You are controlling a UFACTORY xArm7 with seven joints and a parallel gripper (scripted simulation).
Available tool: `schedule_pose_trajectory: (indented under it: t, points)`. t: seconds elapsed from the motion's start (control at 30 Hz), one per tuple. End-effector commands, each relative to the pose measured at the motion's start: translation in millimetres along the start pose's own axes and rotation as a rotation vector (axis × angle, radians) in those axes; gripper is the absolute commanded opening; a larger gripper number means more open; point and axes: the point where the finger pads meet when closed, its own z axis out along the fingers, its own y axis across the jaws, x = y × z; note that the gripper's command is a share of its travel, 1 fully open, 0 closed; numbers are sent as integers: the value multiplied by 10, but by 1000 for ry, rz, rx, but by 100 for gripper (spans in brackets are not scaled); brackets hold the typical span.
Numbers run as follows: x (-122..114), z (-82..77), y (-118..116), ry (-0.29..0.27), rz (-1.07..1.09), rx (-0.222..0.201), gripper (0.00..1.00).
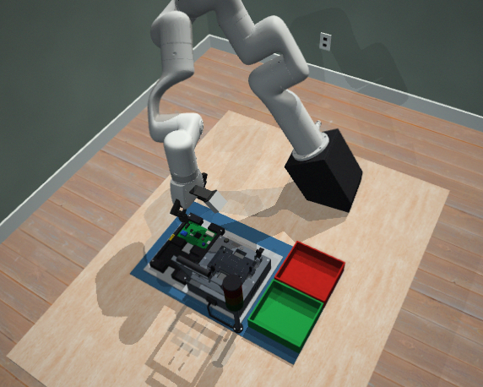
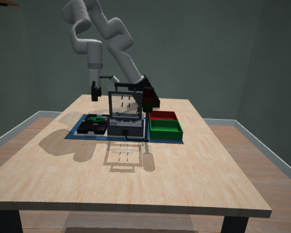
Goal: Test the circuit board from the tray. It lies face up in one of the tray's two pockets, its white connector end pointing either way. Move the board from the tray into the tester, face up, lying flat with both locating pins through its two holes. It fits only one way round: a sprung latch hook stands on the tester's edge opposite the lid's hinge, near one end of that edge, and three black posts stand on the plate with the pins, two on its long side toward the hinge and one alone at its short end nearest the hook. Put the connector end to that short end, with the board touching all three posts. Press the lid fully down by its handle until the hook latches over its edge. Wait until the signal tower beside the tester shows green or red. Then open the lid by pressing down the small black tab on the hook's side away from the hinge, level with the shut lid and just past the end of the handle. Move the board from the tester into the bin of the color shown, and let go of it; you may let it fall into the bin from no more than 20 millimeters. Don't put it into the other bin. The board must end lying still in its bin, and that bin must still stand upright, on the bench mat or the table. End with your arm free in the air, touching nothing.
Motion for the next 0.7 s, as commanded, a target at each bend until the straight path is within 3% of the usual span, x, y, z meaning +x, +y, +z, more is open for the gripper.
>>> schedule_pose_trajectory:
  t: [0.0, 0.37, 0.67]
  points:
    - [18, 353, 93, -1, 0, -8, 100]
    - [17, 617, 95, -1, 0, -8, 100]
    - [17, 654, 95, -1, 0, -8, 100]
